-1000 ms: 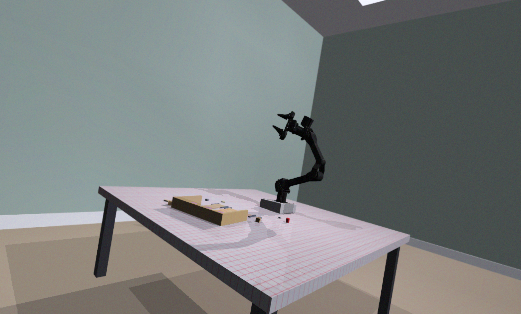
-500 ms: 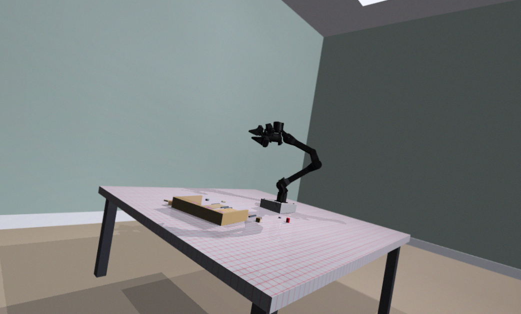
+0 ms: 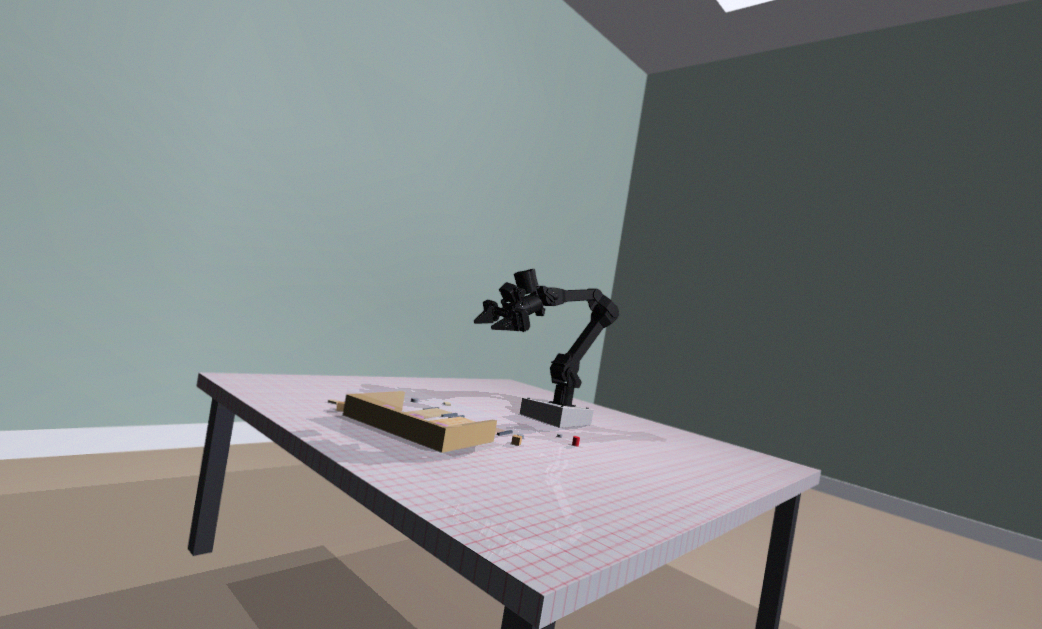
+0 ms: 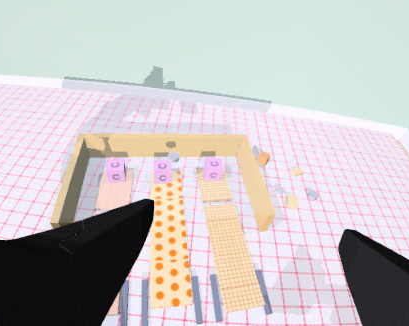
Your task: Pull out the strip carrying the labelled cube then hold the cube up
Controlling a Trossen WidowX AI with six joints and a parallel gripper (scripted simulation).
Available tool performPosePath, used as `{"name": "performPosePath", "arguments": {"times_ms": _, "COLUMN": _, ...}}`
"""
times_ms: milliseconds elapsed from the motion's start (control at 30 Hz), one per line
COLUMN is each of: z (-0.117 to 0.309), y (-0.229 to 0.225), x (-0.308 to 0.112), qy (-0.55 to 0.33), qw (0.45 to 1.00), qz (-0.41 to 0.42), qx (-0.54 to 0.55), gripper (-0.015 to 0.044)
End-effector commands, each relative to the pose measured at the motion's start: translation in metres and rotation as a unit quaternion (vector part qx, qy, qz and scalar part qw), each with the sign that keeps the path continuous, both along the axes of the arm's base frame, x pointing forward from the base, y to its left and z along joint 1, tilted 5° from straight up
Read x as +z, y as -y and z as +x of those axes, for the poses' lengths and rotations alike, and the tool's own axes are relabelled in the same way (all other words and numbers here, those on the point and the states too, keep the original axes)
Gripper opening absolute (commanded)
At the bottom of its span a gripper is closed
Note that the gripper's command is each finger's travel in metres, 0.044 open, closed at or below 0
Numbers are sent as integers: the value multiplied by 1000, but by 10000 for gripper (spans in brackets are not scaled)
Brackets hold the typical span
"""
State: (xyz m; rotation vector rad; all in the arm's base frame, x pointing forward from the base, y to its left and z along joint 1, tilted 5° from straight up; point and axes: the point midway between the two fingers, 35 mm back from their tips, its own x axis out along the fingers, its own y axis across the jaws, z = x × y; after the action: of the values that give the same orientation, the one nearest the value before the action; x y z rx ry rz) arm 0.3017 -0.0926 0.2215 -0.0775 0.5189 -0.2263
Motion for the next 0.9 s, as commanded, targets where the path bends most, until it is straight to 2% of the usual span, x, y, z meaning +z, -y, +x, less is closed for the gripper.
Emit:
{"name": "performPosePath", "arguments": {"times_ms": 0, "z": 11, "y": -44, "x": -57, "qy": -56, "qw": 997, "qz": 44, "qx": 11, "gripper": 400}}
{"name": "performPosePath", "arguments": {"times_ms": 867, "z": 12, "y": -52, "x": -66, "qy": -65, "qw": 997, "qz": 49, "qx": 13, "gripper": 400}}
